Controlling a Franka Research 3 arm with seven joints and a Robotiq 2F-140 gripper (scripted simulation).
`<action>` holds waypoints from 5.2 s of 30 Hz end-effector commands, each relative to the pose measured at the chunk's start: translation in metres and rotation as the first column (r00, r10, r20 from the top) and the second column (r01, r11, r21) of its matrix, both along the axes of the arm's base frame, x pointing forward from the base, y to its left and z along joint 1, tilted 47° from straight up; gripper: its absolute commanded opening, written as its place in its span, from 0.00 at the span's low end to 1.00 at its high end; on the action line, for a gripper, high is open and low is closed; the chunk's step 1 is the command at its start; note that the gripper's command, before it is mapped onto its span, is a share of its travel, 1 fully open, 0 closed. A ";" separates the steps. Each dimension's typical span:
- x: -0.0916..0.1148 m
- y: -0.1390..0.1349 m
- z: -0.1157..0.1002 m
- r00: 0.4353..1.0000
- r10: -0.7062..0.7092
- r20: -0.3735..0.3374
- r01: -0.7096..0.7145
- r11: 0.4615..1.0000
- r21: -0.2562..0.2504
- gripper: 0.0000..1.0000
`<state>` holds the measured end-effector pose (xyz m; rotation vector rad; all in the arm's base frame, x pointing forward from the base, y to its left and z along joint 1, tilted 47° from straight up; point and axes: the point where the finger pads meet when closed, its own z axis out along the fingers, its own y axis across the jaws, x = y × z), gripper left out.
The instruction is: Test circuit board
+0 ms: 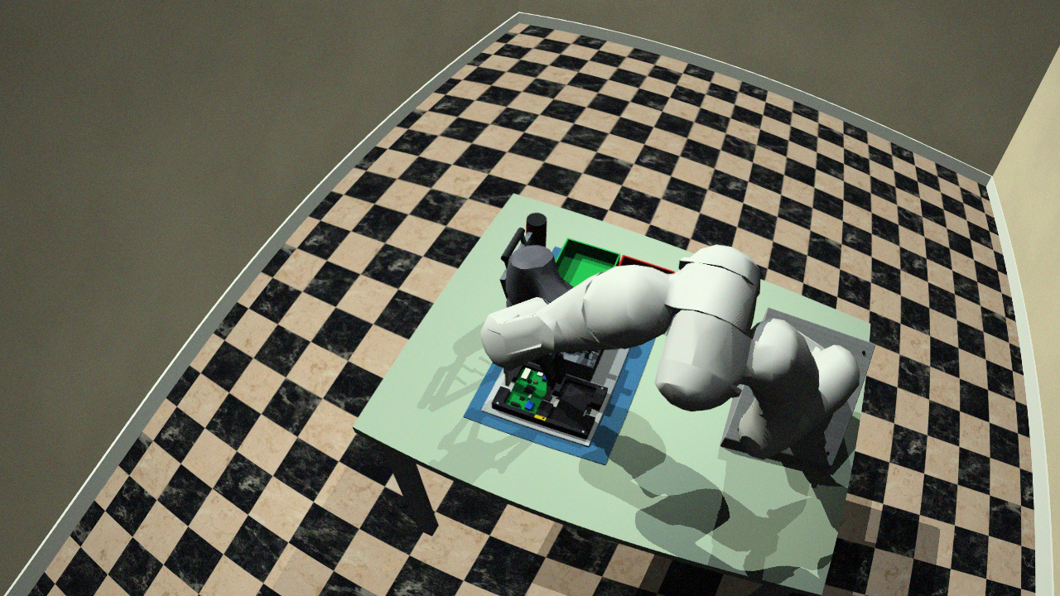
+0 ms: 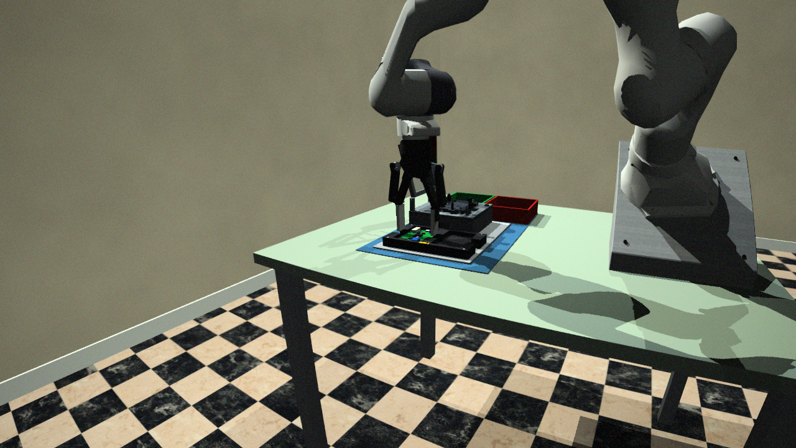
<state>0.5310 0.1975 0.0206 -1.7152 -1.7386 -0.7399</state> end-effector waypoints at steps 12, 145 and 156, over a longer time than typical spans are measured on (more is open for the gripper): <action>0.002 -0.002 0.000 1.000 0.002 0.004 -0.002 1.000 0.000 0.58; 0.002 0.011 -0.010 1.000 0.002 0.004 -0.002 1.000 0.000 0.54; 0.002 0.011 -0.010 1.000 0.002 0.004 -0.002 1.000 0.000 0.51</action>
